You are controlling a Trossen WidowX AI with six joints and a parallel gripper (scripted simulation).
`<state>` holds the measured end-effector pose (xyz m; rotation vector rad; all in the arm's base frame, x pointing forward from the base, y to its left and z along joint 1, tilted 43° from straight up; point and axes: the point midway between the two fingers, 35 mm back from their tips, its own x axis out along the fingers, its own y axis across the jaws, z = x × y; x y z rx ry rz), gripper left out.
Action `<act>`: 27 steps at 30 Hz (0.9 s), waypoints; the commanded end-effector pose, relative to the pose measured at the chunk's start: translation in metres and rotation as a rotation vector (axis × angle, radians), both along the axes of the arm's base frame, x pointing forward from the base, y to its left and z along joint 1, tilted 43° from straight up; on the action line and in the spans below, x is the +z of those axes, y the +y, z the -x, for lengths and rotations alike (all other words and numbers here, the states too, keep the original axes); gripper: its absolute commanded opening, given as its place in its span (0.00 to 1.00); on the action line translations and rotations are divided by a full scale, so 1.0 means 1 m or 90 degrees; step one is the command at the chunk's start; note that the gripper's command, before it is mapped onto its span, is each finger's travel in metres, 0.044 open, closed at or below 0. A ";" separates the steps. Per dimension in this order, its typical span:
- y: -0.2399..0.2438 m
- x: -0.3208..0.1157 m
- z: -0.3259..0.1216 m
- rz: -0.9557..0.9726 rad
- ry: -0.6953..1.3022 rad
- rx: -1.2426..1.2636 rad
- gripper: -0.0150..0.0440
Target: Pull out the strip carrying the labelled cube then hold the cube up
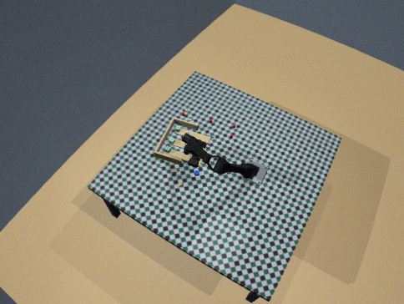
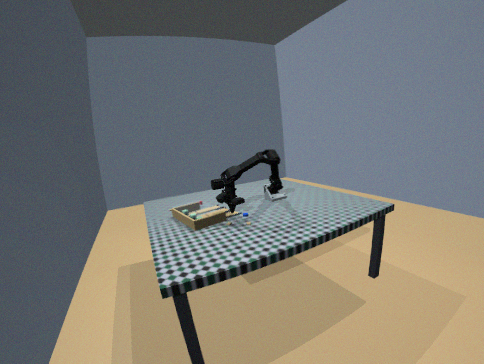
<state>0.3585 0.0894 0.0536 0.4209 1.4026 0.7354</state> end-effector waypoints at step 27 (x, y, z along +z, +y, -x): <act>0.004 -0.003 -0.001 -0.003 0.003 -0.001 0.25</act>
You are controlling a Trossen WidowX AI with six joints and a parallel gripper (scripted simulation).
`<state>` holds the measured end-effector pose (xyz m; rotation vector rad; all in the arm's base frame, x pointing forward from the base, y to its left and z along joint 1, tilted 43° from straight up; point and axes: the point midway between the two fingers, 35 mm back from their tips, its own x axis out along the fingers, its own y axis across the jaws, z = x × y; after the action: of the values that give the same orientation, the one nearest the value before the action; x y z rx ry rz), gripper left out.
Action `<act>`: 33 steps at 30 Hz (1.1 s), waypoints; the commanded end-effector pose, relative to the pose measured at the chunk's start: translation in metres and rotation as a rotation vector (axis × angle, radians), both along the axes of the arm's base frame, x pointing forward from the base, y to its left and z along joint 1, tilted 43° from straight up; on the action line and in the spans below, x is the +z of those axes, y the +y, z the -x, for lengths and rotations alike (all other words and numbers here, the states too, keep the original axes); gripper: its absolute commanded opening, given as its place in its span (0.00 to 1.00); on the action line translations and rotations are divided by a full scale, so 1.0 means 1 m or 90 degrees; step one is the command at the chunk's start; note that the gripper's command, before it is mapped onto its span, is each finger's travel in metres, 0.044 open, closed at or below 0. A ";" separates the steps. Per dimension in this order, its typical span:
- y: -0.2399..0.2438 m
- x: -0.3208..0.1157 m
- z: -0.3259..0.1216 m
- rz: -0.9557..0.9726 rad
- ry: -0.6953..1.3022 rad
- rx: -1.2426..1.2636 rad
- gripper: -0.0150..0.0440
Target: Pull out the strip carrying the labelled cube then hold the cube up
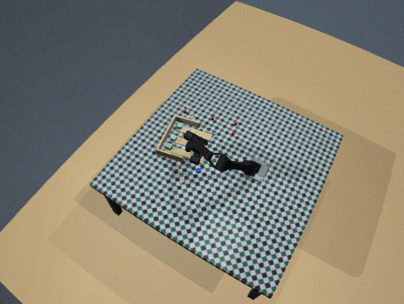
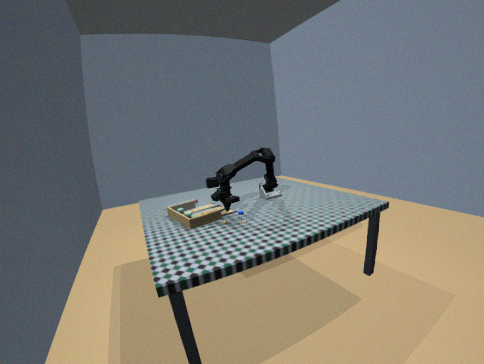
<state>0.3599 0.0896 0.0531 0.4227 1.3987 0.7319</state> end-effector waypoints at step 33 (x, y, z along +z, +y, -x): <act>0.001 -0.008 0.018 -0.003 0.006 0.001 0.25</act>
<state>0.3536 0.0877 0.0506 0.4325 1.3883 0.7267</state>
